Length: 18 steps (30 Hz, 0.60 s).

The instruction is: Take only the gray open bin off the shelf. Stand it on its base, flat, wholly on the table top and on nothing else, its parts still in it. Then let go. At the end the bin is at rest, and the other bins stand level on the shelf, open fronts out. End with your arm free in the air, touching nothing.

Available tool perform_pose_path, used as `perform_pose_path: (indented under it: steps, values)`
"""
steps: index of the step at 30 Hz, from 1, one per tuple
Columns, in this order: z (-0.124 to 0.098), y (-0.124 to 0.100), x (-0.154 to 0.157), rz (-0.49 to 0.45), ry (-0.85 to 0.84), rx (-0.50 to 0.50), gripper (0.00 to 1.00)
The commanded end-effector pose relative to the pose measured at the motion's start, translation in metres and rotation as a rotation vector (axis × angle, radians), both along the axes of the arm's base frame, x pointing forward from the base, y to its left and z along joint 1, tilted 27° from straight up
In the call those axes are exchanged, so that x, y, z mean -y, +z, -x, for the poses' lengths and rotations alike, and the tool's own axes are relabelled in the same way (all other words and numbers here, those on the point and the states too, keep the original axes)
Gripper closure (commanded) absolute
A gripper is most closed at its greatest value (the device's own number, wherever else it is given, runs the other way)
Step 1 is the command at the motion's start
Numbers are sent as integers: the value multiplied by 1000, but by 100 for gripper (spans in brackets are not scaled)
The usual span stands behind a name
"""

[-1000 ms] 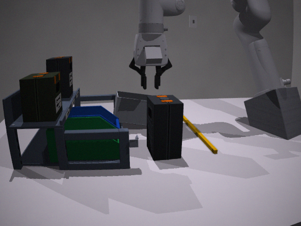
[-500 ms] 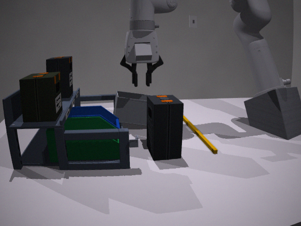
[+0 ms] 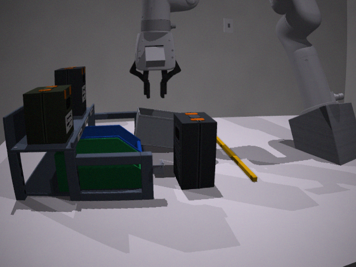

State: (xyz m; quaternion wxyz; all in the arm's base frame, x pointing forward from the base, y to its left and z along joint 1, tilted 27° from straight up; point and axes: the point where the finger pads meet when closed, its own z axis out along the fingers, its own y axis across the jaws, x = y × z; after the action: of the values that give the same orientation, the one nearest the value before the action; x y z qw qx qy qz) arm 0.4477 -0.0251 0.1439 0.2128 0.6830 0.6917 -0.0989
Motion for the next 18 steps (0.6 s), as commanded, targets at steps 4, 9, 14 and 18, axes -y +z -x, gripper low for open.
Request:
perform_pose_path:
  steps: [4,9,14,18]
  values:
    - [-48,26,-11,-1,1,6,67]
    - [-48,26,-11,-1,1,6,67]
    - [-48,26,-11,-1,1,6,67]
    - [-52,27,-12,-1,1,6,67]
